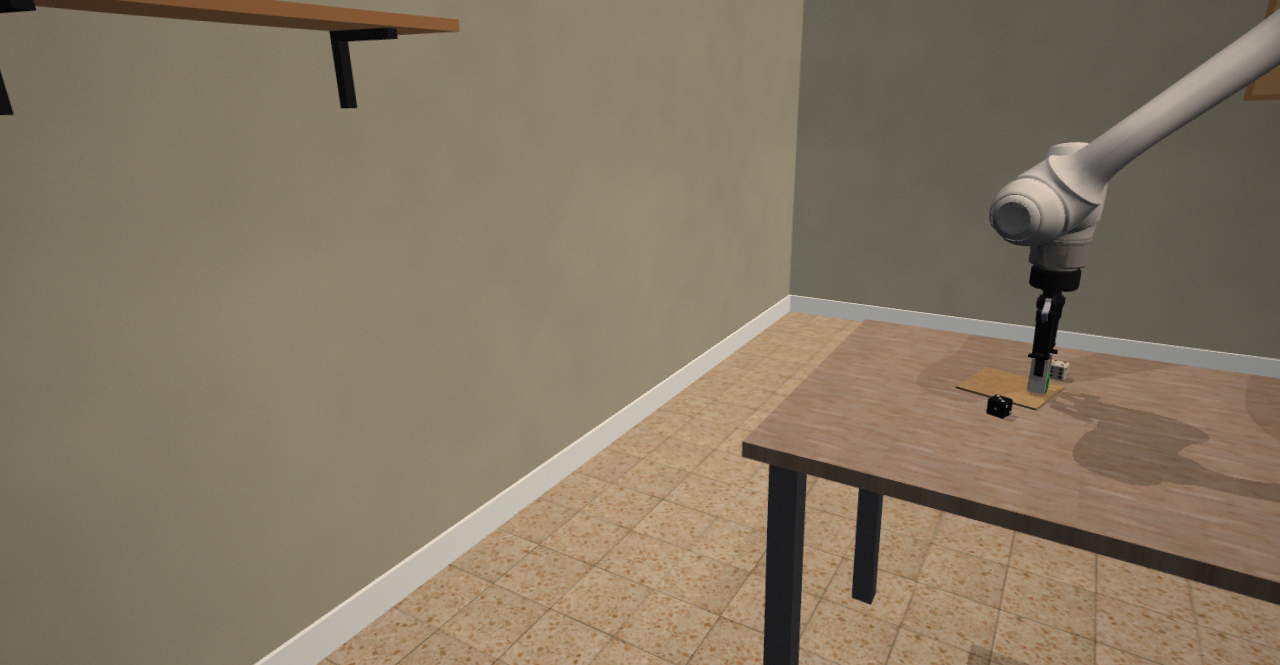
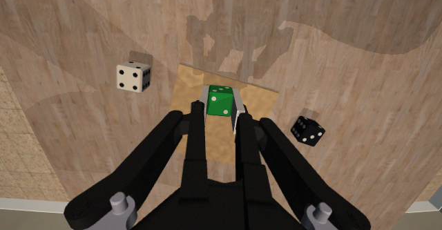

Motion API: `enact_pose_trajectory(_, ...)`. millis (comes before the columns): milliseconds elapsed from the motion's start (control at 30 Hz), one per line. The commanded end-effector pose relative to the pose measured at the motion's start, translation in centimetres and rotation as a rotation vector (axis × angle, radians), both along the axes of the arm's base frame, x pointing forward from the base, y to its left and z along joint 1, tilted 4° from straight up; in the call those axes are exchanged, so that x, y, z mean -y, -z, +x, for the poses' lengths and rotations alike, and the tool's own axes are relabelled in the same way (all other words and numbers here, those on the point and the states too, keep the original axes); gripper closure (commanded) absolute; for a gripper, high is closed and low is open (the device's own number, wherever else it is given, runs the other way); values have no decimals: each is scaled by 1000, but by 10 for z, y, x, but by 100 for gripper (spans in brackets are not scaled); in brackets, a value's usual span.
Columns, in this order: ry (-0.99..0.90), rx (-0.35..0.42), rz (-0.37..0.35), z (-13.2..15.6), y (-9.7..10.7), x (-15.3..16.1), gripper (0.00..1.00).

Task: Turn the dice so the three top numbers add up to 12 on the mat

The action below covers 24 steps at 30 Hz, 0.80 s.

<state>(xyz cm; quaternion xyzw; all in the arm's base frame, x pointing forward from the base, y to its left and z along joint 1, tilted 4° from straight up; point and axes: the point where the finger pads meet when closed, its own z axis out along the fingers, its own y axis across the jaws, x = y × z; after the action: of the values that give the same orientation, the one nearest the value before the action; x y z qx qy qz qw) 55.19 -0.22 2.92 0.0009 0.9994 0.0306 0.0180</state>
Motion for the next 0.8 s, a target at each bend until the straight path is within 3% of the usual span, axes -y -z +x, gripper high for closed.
enact_pose_trajectory(0, 0, 0, 0, 0, 0, 0, 84)
enact_pose_trajectory(767, 0, 0, 0, 0, 2, 0, 84)
